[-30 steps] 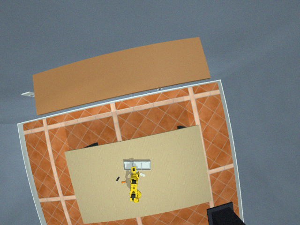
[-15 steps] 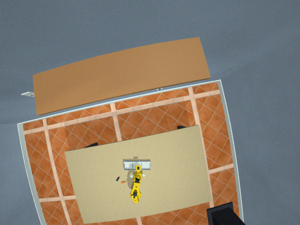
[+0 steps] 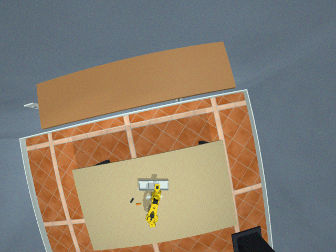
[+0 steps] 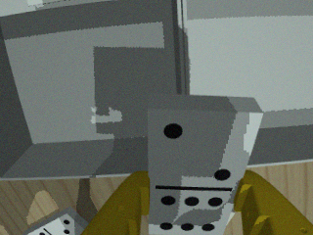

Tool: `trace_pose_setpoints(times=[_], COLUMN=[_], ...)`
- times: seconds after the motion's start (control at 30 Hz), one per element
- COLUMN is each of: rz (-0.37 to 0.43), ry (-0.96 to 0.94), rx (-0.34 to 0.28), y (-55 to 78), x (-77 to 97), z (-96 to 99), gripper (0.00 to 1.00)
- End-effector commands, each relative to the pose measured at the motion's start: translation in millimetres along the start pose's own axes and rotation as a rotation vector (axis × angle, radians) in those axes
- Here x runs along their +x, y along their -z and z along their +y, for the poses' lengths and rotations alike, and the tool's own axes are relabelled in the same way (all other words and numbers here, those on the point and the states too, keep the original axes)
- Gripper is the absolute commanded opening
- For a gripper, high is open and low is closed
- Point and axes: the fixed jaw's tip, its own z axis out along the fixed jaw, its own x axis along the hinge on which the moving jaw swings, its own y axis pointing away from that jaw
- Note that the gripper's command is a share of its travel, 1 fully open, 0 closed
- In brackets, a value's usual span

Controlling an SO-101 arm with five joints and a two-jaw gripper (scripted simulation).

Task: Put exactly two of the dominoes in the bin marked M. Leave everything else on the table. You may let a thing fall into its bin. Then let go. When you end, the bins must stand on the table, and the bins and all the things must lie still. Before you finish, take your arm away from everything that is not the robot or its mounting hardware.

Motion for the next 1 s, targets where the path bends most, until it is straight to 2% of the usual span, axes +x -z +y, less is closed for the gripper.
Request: trace_pose_setpoints(times=[0.0, 0.4, 0.97], rz=[-0.071, -0.156, -0.161], ry=[-0.045, -0.24, -0.251], rx=[0.013, 0.038, 0.039], y=[11.9, 7.1, 6.8], x=[-12.9, -31.1, -31.8], z=[-7.8, -37.0, -38.8], gripper=[0.0, 0.0, 0.0])
